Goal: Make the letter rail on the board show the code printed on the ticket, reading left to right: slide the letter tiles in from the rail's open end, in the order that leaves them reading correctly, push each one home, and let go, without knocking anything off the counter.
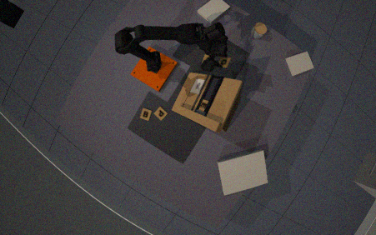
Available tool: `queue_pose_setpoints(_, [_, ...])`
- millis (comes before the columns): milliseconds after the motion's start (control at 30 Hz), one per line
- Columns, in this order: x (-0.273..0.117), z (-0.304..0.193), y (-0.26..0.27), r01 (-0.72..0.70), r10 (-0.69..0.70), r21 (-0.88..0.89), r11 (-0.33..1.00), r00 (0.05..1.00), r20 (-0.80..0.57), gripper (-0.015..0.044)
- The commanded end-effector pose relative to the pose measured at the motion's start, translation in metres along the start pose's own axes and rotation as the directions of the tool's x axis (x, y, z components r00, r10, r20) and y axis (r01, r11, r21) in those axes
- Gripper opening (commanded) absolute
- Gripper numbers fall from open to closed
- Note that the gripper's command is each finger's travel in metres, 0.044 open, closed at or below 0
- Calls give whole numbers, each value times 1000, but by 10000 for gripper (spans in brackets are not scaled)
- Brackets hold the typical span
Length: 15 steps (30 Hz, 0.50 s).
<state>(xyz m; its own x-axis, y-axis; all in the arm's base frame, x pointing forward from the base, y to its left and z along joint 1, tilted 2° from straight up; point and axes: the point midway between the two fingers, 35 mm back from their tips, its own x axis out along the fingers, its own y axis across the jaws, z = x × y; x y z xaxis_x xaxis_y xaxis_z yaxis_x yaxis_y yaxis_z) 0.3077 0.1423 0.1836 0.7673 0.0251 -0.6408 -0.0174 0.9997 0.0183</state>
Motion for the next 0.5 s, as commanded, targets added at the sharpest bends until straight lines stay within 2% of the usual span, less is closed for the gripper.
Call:
queue_pose_setpoints(0, [-2, 1, -2, -7, 7, -1, 1000, 1000, 4, 0])
queue_pose_setpoints(467, [-2, 1, -9, -7, 7, -1, 1000, 1000, 4, 0])
